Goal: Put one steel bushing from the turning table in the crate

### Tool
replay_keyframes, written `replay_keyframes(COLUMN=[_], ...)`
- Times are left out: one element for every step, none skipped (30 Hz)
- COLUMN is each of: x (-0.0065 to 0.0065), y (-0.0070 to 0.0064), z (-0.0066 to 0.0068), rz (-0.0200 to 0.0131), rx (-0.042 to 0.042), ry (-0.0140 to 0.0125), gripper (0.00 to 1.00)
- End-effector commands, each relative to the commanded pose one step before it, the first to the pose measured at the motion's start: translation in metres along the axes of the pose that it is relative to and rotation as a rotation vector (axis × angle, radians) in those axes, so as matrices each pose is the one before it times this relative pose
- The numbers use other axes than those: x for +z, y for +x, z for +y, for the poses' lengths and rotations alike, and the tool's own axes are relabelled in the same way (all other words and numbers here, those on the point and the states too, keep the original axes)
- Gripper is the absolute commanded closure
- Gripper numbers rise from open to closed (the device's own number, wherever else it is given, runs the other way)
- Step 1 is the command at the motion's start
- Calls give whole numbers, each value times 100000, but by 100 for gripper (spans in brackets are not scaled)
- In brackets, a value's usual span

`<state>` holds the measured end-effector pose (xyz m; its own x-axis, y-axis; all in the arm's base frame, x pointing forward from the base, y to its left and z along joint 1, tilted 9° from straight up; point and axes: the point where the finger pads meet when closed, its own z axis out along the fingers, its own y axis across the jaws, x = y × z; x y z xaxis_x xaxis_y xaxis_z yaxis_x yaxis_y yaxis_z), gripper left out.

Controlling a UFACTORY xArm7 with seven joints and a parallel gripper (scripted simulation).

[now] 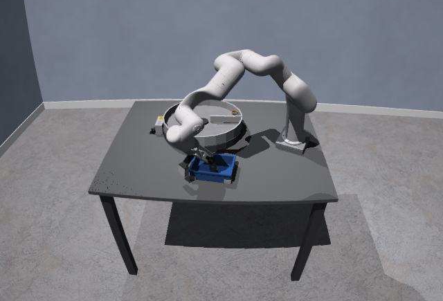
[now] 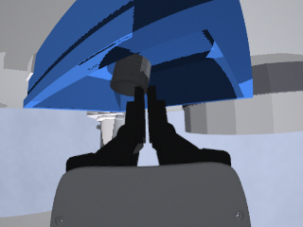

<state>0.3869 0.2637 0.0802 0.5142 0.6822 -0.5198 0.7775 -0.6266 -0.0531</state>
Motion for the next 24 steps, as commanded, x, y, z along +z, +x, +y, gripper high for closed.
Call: replay_keyframes(x=[-207,0,0,1,3,5,8,10,13,16,19,21,0,0,24,25,27,27,27,27,26,25,23,21], y=[15,0,0,1,3,5,7,10,12,15,18,20,0,0,22,23,25,25,26,25,24,23,22,20], z=[48,0,0,0,0,0,0,0,0,0,0,0,0,0,1,1,1,1,1,1,1,1,1,0], rz=[433,0,0,0,0,0,0,0,0,0,0,0,0,0,0,0,0,0,0,0,0,0,0,0], rx=[93,0,0,0,0,0,0,0,0,0,0,0,0,0,0,0,0,0,0,0,0,0,0,0], ry=[-107,0,0,0,0,0,0,0,0,0,0,0,0,0,0,0,0,0,0,0,0,0,0,0], gripper=[100,100,100,100,100,100,100,100,100,100,100,100,100,100,100,100,100,100,100,100,100,100,100,100])
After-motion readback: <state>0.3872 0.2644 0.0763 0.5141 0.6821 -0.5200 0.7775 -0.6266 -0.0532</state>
